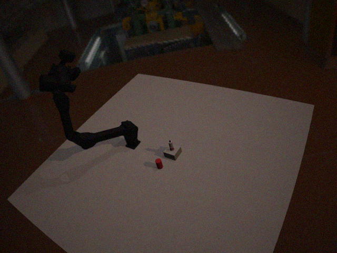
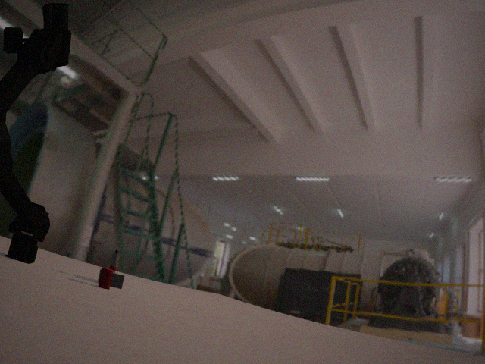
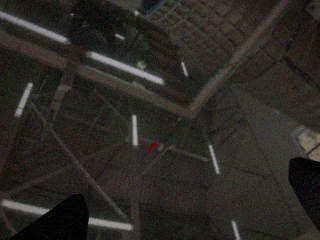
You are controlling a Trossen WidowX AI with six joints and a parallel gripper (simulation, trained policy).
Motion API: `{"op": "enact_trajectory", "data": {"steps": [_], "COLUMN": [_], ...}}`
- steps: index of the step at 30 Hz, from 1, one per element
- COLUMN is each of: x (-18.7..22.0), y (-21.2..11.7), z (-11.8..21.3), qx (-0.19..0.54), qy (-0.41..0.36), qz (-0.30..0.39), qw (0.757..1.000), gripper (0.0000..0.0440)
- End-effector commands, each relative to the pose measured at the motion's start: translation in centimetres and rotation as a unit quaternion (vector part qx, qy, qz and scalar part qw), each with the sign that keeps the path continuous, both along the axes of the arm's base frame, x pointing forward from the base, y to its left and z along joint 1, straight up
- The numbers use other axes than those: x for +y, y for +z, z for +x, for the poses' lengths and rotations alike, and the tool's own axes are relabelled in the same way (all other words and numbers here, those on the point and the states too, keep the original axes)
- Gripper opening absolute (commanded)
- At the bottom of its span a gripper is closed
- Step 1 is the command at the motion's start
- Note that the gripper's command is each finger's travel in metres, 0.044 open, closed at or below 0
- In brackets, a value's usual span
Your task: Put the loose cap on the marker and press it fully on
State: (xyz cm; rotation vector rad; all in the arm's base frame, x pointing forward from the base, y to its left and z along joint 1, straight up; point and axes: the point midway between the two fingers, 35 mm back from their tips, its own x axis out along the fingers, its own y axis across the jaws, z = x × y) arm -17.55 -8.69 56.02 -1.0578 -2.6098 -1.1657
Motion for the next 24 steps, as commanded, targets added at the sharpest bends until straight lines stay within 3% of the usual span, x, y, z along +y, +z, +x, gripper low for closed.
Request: {"op": "enact_trajectory", "data": {"steps": [1,7,9,24], "x": [0.3,2.0,2.6,6.6], "y": [-0.1,-0.9,-1.2,-3.8], "z": [0.1,0.5,0.6,1.8], "qx": [0.001,0.008,0.010,0.025], "qy": [-0.002,-0.015,-0.020,-0.047], "qz": [-0.005,-0.037,-0.047,-0.133], "qw": [1.000,0.999,0.999,0.990], "gripper": [0.0376,0.0227,0.0201,0.0246]}}
